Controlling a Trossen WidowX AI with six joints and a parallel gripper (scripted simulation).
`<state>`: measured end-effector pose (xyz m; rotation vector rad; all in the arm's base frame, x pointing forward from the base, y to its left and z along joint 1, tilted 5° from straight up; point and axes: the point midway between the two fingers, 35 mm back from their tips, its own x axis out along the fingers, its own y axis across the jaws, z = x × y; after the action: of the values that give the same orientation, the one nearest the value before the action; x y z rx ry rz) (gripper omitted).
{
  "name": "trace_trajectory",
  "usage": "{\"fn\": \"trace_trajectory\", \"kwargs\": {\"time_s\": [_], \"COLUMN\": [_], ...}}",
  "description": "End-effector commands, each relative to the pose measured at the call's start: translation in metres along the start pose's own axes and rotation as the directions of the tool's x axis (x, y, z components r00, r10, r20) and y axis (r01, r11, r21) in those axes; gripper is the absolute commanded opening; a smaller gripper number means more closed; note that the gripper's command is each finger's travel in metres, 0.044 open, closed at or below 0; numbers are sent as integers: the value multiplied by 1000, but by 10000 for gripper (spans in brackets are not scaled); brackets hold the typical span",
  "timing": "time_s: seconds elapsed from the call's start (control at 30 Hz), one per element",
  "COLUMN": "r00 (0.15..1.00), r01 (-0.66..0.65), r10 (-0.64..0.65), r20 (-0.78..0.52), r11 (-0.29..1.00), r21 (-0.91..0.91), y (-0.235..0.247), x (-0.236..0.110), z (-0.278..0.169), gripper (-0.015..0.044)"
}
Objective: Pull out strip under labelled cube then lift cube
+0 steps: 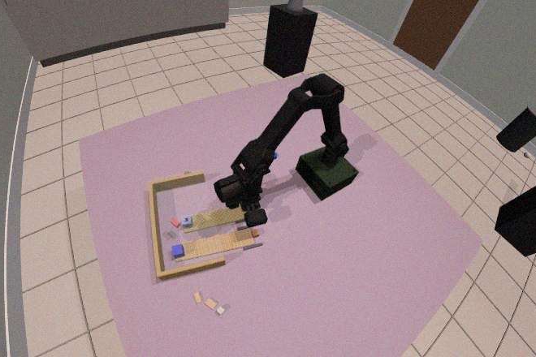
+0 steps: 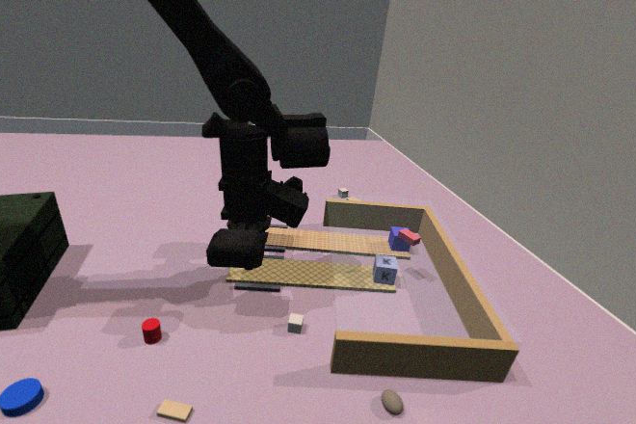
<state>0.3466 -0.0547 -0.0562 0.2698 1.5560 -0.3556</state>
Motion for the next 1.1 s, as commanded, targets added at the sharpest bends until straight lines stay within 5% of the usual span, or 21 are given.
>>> {"fn": "trace_trajectory", "kwargs": {"time_s": [0.0, 1.07], "r00": [1000, 999], "r01": [1, 1], "r10": [-1, -1], "r20": [-31, -34], "r11": [1000, 1000], "r21": [-1, -1], "y": [0, 0], "x": [6, 5], "z": [-16, -60], "gripper": [0, 0]}}
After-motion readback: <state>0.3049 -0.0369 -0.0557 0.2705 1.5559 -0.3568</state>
